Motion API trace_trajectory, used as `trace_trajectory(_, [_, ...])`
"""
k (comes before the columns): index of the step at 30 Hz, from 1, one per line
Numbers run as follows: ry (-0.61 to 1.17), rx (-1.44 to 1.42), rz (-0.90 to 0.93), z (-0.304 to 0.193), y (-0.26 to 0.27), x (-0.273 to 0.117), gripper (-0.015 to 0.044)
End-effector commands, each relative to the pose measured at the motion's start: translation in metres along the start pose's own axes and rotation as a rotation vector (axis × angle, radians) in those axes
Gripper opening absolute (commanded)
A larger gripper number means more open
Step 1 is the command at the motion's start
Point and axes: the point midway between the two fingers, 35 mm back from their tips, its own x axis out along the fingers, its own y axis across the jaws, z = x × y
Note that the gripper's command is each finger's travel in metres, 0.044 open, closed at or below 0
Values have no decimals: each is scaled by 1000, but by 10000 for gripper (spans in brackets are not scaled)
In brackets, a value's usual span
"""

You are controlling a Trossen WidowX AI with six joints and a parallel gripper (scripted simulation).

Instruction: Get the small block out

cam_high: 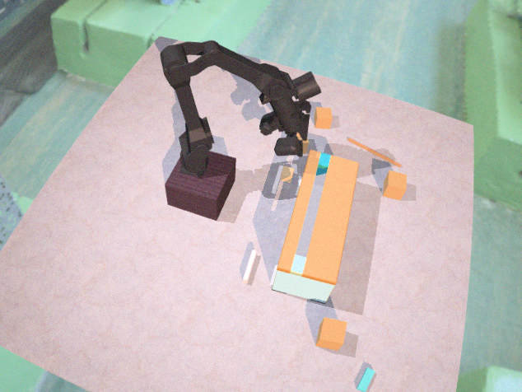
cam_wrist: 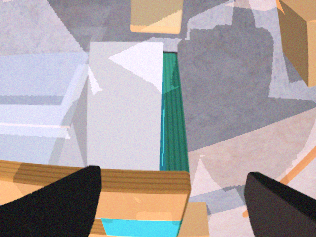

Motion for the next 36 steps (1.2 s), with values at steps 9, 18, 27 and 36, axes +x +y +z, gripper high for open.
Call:
trace_trajectory(9, [-37,-13,27,38,13,54,285])
trace_trajectory(18, [-37,-13,27,44,12,68,285])
trace_trajectory(27, [-38,-13,27,50,11,81,285])
trace_trajectory(36, [-38,-13,27,58,11,93,285])
